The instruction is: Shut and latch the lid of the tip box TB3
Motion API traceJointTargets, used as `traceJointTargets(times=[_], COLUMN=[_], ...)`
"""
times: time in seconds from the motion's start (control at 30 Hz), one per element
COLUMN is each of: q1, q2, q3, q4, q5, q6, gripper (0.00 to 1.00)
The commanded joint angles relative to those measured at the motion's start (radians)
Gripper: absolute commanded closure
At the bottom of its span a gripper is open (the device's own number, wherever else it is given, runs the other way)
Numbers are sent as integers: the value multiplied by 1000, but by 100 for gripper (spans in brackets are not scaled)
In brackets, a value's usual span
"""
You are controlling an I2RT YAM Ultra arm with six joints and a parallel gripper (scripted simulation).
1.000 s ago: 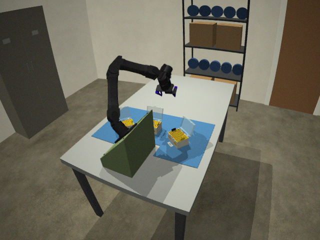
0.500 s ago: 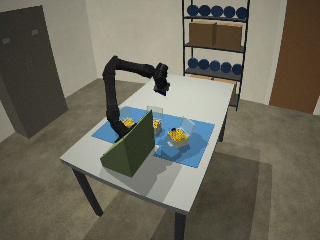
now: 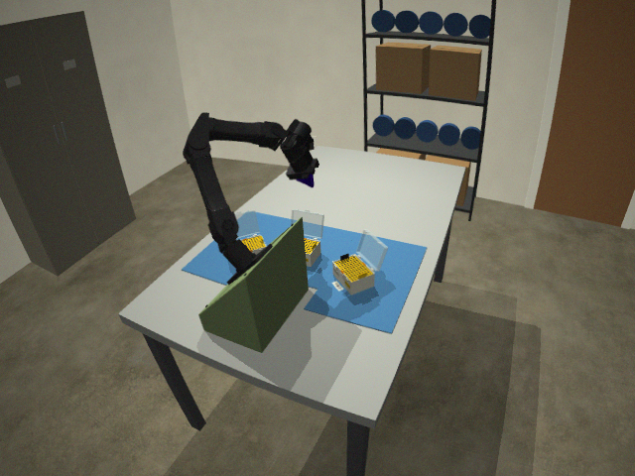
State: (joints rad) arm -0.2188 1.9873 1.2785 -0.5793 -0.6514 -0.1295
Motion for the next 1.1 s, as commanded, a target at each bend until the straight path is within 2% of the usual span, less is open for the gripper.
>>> traceJointTargets(times=[0.0, 0.03, 0.13, 0.2, 0.3, 0.37, 0.43, 0.53, 0.6, 0.73, 0.8, 0.87, 0.93, 1.0, 1.07], q1=[0, 10, 10, 34, 33, 33, 58, 56, 83, 79, 108, 104, 104, 134, 130], q2=[-58, -77, -124, -159, -209, -209, -242, -294, -325, -379, -408, -445, -445, -473, -510], q3=[1, 1, -28, -25, -56, -56, -52, -83, -80, -111, -108, -128, -128, -127, -146], q4=[-66, -89, -107, -154, -175, -175, -220, -243, -286, -311, -351, -369, -369, -407, -426], q5=[68, 95, 95, 158, 157, 157, 220, 219, 282, 281, 344, 344, 344, 407, 406], q6=[16, 21, 21, 35, 33, 33, 48, 45, 62, 57, 75, 72, 72, 91, 87], gripper=[100, 100, 100, 100, 100, 100, 100, 100, 100, 100, 100, 100, 100, 100, 100])
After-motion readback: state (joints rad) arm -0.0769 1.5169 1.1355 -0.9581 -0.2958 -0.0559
